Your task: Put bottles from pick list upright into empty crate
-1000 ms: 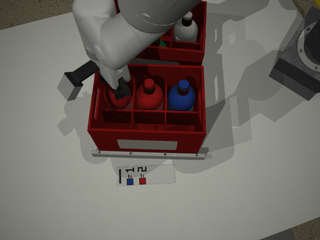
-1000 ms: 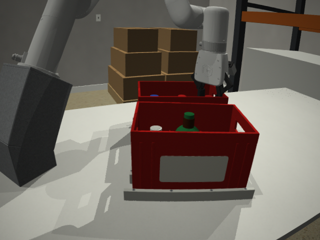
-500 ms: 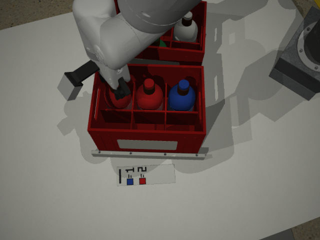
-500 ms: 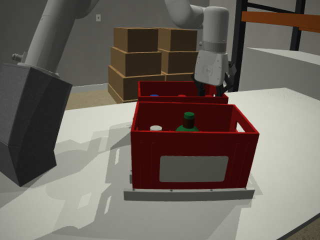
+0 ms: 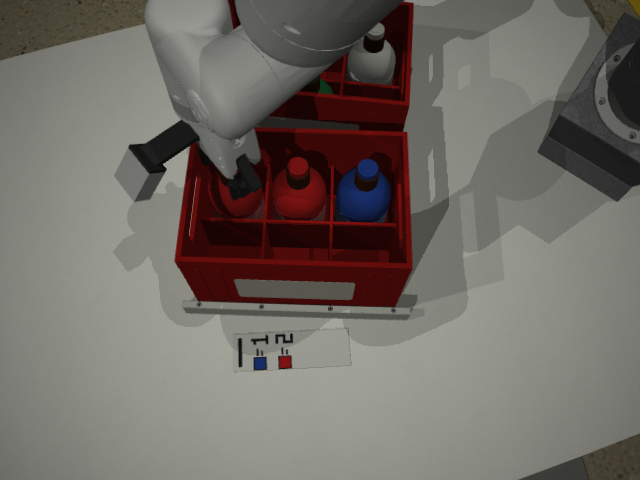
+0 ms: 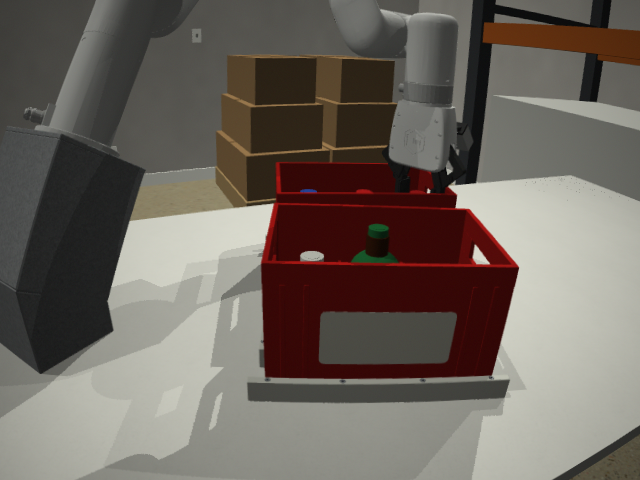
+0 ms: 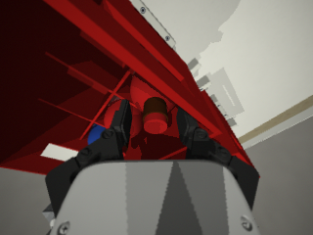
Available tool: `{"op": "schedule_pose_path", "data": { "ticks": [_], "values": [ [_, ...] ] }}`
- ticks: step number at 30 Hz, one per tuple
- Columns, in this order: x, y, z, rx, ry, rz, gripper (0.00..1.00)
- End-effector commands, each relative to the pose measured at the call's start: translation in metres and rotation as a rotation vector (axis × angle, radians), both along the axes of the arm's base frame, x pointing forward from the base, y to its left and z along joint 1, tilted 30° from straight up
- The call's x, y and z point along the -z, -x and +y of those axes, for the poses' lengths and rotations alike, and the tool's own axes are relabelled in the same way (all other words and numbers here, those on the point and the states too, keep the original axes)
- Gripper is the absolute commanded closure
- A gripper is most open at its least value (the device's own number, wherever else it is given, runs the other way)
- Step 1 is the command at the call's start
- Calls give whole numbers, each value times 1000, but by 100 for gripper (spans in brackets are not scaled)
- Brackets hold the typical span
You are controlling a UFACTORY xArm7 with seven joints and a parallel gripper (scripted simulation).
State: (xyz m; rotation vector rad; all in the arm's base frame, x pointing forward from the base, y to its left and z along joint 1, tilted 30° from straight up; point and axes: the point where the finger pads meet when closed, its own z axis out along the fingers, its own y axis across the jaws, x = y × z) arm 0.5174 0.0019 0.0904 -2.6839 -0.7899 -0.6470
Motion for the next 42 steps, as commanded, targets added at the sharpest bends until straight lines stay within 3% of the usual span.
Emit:
{"op": "schedule_pose_path", "data": {
  "ticks": [1,36,42],
  "values": [
    [-4,0,-2,2,1,-3,35],
    [-75,28,-33,2,1,-3,35],
    [-75,28,-33,2,1,-3,35]
  ]
}}
